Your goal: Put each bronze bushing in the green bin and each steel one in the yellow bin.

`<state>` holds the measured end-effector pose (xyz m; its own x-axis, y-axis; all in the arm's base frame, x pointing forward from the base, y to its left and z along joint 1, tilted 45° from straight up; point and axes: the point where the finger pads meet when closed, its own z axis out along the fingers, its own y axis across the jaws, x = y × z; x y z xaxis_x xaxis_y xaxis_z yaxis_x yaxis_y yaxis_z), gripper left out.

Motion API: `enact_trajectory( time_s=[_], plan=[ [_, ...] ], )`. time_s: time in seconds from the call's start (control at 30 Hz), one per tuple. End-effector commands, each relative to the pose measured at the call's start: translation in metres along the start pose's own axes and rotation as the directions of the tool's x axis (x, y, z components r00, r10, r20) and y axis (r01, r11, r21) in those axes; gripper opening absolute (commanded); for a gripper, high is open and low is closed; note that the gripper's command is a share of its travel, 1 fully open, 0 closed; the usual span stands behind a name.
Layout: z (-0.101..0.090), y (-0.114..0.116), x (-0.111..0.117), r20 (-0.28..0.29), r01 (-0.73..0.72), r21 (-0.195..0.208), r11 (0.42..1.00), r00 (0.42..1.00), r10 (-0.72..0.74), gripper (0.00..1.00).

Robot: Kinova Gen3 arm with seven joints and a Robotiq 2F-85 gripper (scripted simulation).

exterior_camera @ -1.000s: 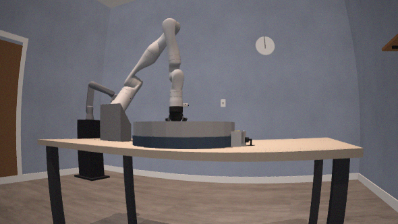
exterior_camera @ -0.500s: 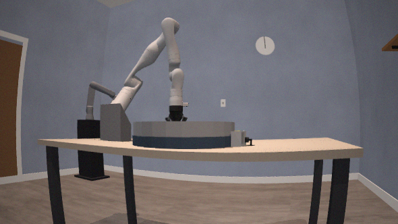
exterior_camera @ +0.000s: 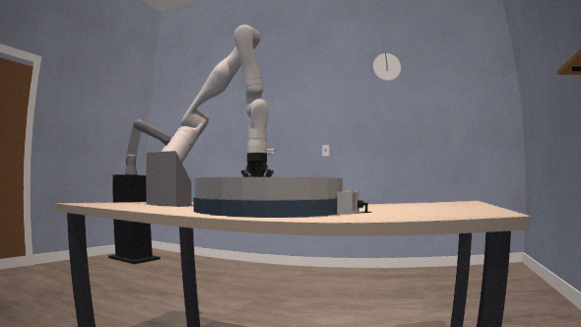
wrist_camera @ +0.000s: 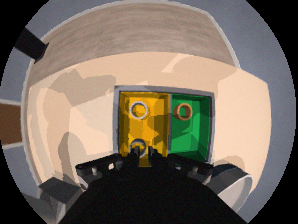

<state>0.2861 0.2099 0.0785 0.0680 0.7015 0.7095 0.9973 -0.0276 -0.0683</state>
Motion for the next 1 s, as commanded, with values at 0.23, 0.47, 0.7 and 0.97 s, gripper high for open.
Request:
enact_trajectory(
  time_s=[0.23, 0.47, 0.7, 0.97],
  plan=[
    [-0.034, 0.001, 0.0, 0.0, -0.002, -0.001, 1.0, 1.0, 0.002, 0.16],
    [-0.067, 0.001, 0.0, 0.0, -0.003, -0.001, 1.0, 1.0, 0.003, 0.16],
    [-0.112, 0.001, 0.0, 0.0, -0.004, 0.0, 1.0, 1.0, 0.004, 0.16],
    [-0.112, 0.001, 0.0, 0.0, -0.004, 0.0, 1.0, 1.0, 0.004, 0.16]
  ],
)
